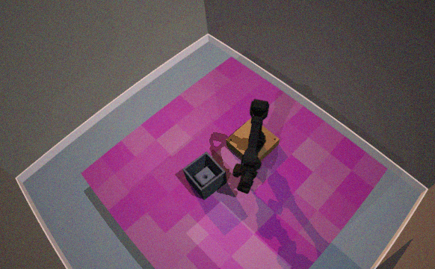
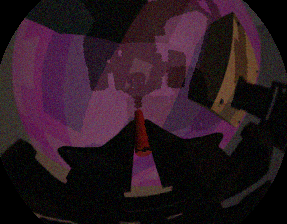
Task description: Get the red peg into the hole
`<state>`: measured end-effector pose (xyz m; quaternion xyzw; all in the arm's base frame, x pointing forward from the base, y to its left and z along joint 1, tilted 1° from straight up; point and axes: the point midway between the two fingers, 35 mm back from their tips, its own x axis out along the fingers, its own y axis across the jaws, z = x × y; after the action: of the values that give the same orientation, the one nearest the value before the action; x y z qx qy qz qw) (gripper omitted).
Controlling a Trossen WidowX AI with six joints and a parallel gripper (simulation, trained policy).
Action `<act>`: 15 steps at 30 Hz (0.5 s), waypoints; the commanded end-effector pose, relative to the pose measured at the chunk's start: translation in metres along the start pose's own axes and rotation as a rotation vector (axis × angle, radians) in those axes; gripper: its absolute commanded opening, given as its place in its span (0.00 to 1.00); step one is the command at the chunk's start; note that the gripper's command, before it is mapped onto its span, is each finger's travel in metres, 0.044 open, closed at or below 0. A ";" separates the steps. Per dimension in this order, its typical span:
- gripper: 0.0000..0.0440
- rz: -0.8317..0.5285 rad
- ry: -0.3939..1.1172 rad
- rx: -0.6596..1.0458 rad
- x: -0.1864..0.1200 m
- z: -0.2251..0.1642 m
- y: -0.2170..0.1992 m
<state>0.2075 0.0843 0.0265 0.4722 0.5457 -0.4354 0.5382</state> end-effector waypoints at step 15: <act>0.00 0.168 0.018 -0.004 -0.065 0.012 0.031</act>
<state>0.2326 0.0774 0.0799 0.5140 0.5166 -0.3935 0.5604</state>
